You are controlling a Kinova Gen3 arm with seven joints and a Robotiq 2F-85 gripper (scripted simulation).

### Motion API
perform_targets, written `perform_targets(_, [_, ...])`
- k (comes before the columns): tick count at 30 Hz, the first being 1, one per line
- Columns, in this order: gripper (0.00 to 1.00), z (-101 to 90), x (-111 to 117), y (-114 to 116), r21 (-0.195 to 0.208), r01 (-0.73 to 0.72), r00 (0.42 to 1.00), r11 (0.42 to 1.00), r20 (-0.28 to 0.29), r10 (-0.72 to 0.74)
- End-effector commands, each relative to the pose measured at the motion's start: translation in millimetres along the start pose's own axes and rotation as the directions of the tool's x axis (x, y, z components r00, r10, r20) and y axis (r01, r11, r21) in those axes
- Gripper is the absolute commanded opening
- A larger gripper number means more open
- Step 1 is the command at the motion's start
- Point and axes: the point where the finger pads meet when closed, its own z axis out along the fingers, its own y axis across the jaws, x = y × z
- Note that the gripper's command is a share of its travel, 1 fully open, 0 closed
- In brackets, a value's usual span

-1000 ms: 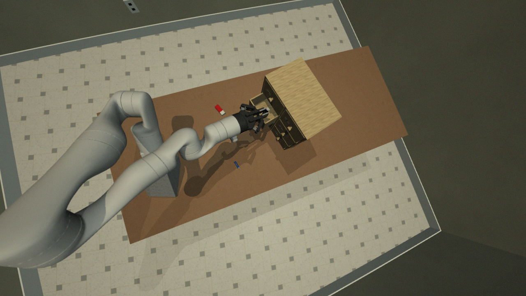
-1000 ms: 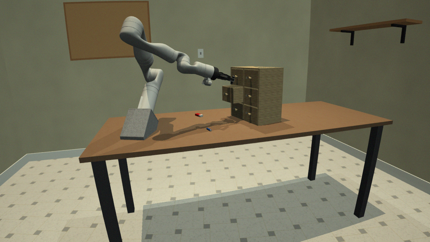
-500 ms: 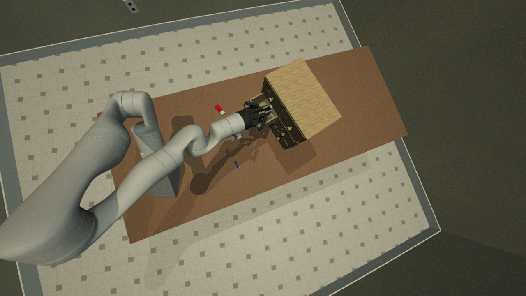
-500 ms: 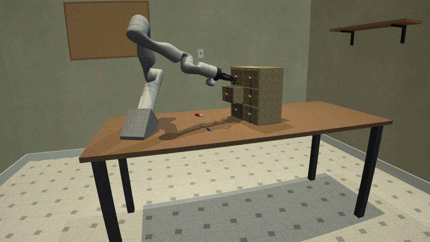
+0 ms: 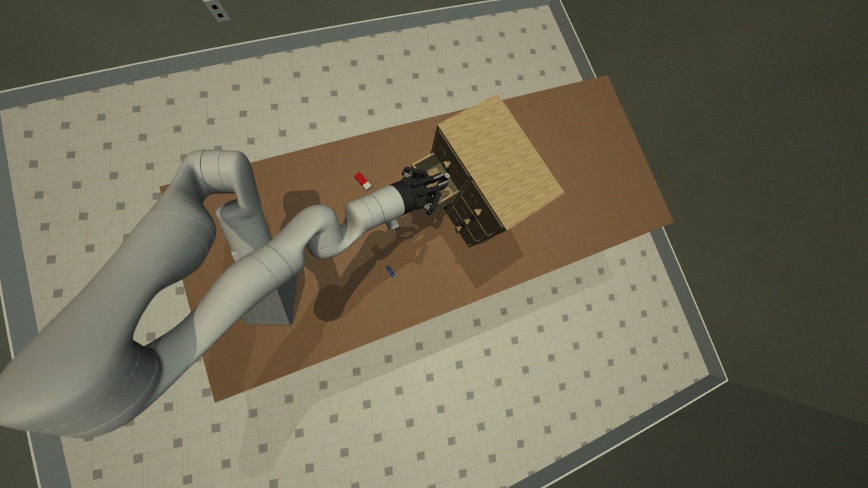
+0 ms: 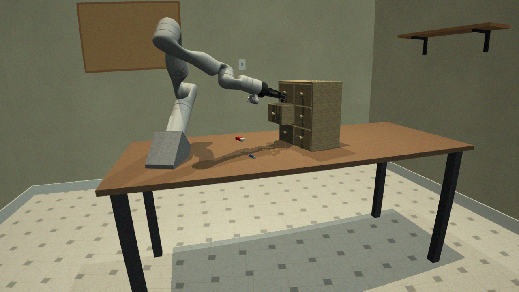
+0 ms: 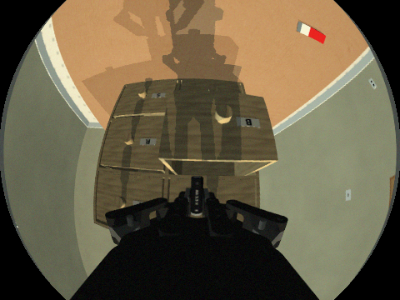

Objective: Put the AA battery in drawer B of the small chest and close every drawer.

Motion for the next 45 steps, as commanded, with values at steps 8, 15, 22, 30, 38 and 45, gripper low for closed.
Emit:
perform_targets(8, [0.13,-0.1,-0.7,-0.2,0.001,0.001,1.000,1.000,0.001,-0.001])
perform_targets(15, [0.25,-0.1,-0.7,-0.2,0.001,0.001,1.000,1.000,0.001,-0.001])
perform_targets(22, [1.00,-0.1,-0.7,-0.2,0.001,0.001,1.000,1.000,0.001,-0.001])
perform_targets(30, [1.00,-0.1,-0.7,-0.2,0.001,0.001,1.000,1.000,0.001,-0.001])
perform_targets(38, [1.00,-3.1,0.2,-0.2,0.001,0.001,1.000,1.000,0.001,-0.001])
perform_targets(45, [1.00,-13.0,3.1,-0.2,0.001,0.001,1.000,1.000,0.001,-0.001])
